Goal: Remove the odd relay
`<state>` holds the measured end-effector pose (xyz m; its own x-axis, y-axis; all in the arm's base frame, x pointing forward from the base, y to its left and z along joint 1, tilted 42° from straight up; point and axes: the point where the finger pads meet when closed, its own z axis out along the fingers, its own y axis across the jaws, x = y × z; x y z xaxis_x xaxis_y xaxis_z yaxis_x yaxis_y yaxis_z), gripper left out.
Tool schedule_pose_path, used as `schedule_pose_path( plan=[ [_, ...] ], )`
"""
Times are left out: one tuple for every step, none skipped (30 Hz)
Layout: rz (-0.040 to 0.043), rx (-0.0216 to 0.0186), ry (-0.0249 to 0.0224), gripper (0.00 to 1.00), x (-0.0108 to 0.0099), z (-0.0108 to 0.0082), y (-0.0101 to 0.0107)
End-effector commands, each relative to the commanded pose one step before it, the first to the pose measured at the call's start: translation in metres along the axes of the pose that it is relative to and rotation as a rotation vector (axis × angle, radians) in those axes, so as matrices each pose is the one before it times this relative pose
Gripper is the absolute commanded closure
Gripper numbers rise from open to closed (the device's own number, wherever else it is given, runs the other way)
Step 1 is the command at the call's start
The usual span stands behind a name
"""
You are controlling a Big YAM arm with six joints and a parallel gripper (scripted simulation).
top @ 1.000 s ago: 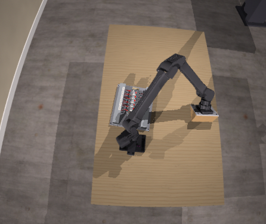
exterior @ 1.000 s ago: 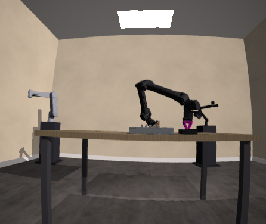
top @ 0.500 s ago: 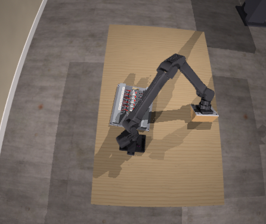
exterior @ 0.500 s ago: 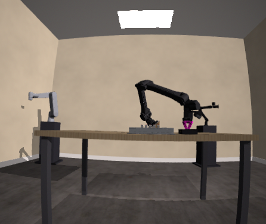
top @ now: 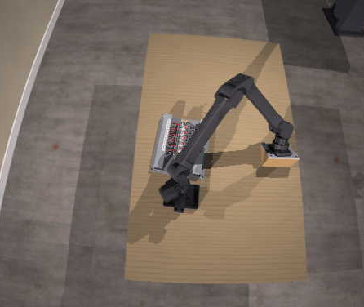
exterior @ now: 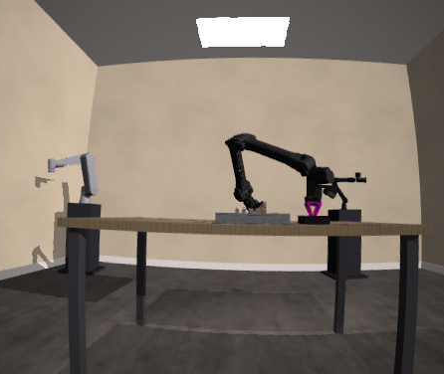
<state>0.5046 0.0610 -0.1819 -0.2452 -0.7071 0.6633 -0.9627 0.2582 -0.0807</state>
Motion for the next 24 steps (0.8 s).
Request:
schedule_pose_path(
  plan=[
    [0.00545, 0.03271, -0.02012, 0.41, -0.00698, -0.02148, -0.00828],
    [0.00065, 0.00158, -0.00097, 0.41, -0.00028, -0.00149, -0.00043],
    [0.00086, 0.00174, -0.00113, 0.41, -0.00029, -0.00156, -0.00050],
    [0.00121, 0.00176, -0.00126, 0.41, -0.00024, -0.00156, -0.00061],
    [0.00141, 0.00180, -0.00139, 0.41, -0.00020, -0.00157, -0.00071],
    [0.00152, 0.00184, -0.00151, 0.41, -0.00016, -0.00160, -0.00080],
    [0.00000, 0.00000, 0.00000, 0.41, 0.00000, 0.00000, 0.00000],
    [0.00000, 0.00000, 0.00000, 0.41, 0.00000, 0.00000, 0.00000],
    [0.00141, 0.00189, -0.00163, 0.41, -0.00013, -0.00163, -0.00089],
    [0.00156, 0.00195, -0.00174, 0.41, -0.00010, -0.00166, -0.00097],
    [0.00150, 0.00184, -0.00169, 0.41, -0.00013, -0.00157, -0.00097],
    [0.00141, 0.00174, -0.00164, 0.41, -0.00015, -0.00148, -0.00095],
    [0.00134, 0.00165, -0.00160, 0.41, -0.00018, -0.00142, -0.00095],
    [0.00123, 0.00153, -0.00150, 0.41, -0.00019, -0.00133, -0.00090],
    [0.00101, 0.00131, -0.00127, 0.41, -0.00016, -0.00120, -0.00077],
    [0.00126, 0.00079, -0.00099, 0.41, 0.00006, -0.00090, -0.00077],
    [0.00150, 0.00032, -0.00076, 0.41, 0.00026, -0.00064, -0.00078],
    [0.00169, -0.00005, -0.00057, 0.41, 0.00041, -0.00044, -0.00077],
    [0.00159, -0.00042, -0.00029, 0.41, 0.00043, -0.00020, -0.00066],
    [0.00096, -0.00093, 0.00025, 0.41, 0.00026, 0.00020, -0.00032],
    [0.00014, -0.00120, 0.00069, 0.41, -0.00002, 0.00045, 0.00005],
    [-0.00069, -0.00125, 0.00097, 0.41, -0.00033, 0.00055, 0.00039],
    [-0.00114, -0.00101, 0.00095, 0.41, -0.00052, 0.00042, 0.00054],
    [0.00000, 0.00000, 0.00000, 0.41, 0.00000, 0.00000, 0.00000]
  ],
)
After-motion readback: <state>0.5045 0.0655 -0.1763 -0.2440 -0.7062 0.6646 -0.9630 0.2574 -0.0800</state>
